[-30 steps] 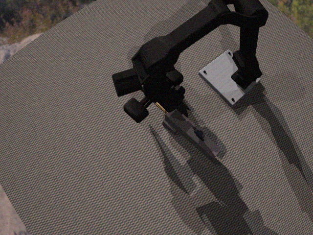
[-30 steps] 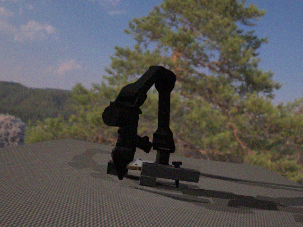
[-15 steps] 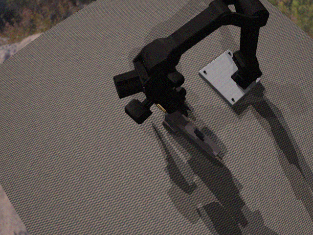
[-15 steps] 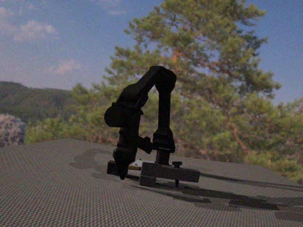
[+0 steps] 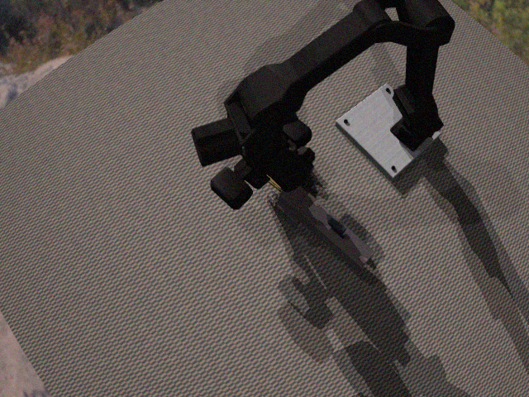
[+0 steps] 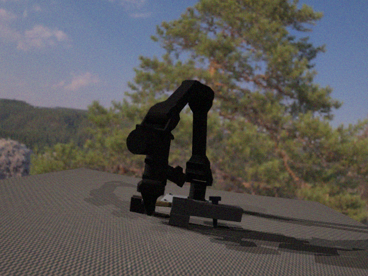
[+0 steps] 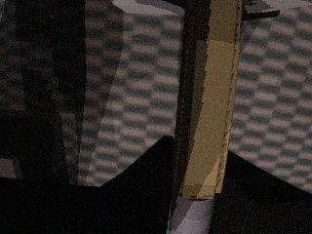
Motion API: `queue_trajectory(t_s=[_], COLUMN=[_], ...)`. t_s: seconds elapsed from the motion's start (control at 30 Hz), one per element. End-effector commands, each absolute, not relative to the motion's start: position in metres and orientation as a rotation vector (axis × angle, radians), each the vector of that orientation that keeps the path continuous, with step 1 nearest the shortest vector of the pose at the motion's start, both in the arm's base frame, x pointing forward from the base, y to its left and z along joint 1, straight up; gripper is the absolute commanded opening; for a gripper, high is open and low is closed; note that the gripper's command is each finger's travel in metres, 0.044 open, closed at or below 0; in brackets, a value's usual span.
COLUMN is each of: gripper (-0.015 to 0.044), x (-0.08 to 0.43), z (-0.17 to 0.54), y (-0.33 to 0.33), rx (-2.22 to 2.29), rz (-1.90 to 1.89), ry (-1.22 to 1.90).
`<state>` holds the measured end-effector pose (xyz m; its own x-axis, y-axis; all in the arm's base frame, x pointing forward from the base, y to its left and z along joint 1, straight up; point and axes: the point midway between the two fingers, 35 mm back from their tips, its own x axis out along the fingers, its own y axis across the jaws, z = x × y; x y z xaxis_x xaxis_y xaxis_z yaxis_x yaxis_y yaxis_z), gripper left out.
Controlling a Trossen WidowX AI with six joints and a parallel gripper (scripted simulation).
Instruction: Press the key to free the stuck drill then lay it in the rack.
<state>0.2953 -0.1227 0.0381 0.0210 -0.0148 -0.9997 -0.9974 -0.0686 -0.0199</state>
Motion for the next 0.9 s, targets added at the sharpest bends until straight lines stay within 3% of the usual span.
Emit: queue_trajectory(t_s=[0.0,0.87], gripper=[0.0,0.0], x=[0.2955,0.2942], z=[0.0382,0.0413], y=[-0.1228,-0.1225], rx=[-1.281,-1.28], rz=[1.237,1.235], ry=[1.172,1.175])
